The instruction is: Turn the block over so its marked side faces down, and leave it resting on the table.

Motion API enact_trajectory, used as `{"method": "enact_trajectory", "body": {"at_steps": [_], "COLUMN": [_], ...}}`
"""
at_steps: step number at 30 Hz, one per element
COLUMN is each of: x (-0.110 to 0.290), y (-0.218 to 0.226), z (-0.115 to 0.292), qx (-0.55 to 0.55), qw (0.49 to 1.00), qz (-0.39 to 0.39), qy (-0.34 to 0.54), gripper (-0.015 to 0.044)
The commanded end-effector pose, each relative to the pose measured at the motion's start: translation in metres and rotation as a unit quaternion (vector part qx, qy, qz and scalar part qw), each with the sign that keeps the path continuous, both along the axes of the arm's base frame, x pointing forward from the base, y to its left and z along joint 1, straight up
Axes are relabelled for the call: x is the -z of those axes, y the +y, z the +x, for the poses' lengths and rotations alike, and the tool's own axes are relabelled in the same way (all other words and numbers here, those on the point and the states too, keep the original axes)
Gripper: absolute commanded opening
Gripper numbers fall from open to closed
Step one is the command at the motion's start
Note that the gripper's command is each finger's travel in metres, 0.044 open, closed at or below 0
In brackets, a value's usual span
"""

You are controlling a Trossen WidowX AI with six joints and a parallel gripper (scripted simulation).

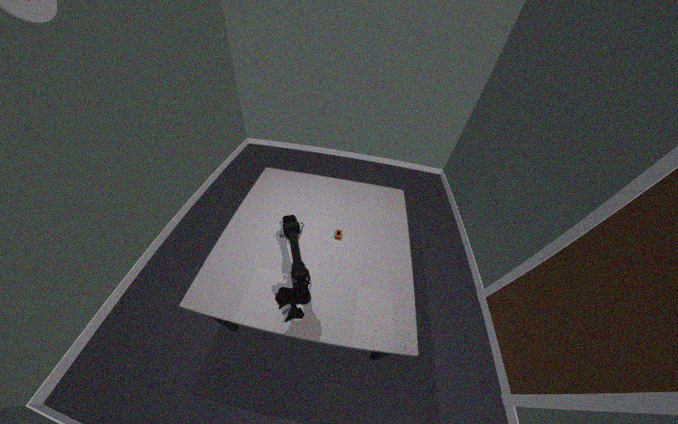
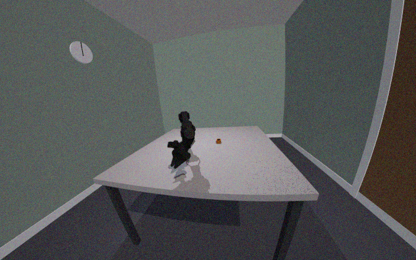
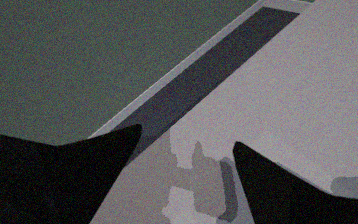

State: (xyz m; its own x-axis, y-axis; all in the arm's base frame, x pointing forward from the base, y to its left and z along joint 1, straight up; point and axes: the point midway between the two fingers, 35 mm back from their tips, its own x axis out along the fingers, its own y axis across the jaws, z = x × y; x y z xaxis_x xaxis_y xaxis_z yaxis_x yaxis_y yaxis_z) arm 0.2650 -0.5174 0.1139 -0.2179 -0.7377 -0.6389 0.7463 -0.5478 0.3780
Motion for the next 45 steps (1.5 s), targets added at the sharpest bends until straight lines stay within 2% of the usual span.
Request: {"method": "enact_trajectory", "body": {"at_steps": [1,2,10,16,19,24,29,34,40,42,45], "x": [0.000,0.000,0.000,0.001,0.002,0.002,0.002,0.000,-0.003,-0.003,-0.004], "y": [0.002,0.008,0.110,0.210,0.247,0.337,0.424,0.510,0.595,0.604,0.605], "z": [0.002,0.009,0.095,0.135,0.145,0.158,0.151,0.125,0.072,0.064,0.063], "qx": [-0.005,-0.019,-0.224,-0.389,-0.447,-0.581,-0.694,-0.791,-0.870,-0.876,-0.876], "qw": [1.000,1.000,0.968,0.897,0.862,0.758,0.632,0.479,0.281,0.260,0.257], "qz": [0.002,0.008,0.088,0.140,0.156,0.186,0.204,0.214,0.214,0.214,0.214], "qy": [0.002,0.006,0.077,0.158,0.183,0.232,0.276,0.313,0.344,0.346,0.347], "gripper": [0.0426,0.0440,0.0440,0.0440,0.0440,0.0440,0.0440,0.0440,0.0440,0.0440,0.0440]}}
